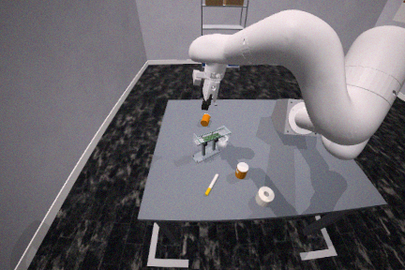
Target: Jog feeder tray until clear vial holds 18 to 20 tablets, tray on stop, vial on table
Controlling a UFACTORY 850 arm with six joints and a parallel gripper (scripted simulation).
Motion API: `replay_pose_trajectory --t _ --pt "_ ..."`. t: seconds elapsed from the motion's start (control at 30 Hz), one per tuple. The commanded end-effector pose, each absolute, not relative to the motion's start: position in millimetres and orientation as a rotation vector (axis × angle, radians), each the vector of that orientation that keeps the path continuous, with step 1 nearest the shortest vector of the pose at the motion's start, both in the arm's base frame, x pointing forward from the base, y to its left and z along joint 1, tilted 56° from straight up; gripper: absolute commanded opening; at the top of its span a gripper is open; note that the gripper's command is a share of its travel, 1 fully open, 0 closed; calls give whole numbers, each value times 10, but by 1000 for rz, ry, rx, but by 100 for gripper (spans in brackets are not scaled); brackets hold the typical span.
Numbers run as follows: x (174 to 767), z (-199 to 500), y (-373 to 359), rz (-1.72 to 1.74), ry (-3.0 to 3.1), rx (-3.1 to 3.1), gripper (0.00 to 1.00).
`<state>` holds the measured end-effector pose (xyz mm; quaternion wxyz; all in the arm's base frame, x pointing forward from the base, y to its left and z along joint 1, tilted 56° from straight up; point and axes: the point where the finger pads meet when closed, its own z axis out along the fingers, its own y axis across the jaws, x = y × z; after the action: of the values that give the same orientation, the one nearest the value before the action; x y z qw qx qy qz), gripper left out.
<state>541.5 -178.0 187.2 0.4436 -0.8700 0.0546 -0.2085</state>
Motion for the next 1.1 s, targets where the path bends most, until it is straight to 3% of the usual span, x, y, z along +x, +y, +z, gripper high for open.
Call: replay_pose_trajectory --t 0.0,0.2,1.07 --pt "5911 2243 -1521 -526 -175 -2177 0" --pt "6262 2634 -1151 -535 -459 -2171 0" --pt "6368 2373 -770 -535 -462 -2171 0"
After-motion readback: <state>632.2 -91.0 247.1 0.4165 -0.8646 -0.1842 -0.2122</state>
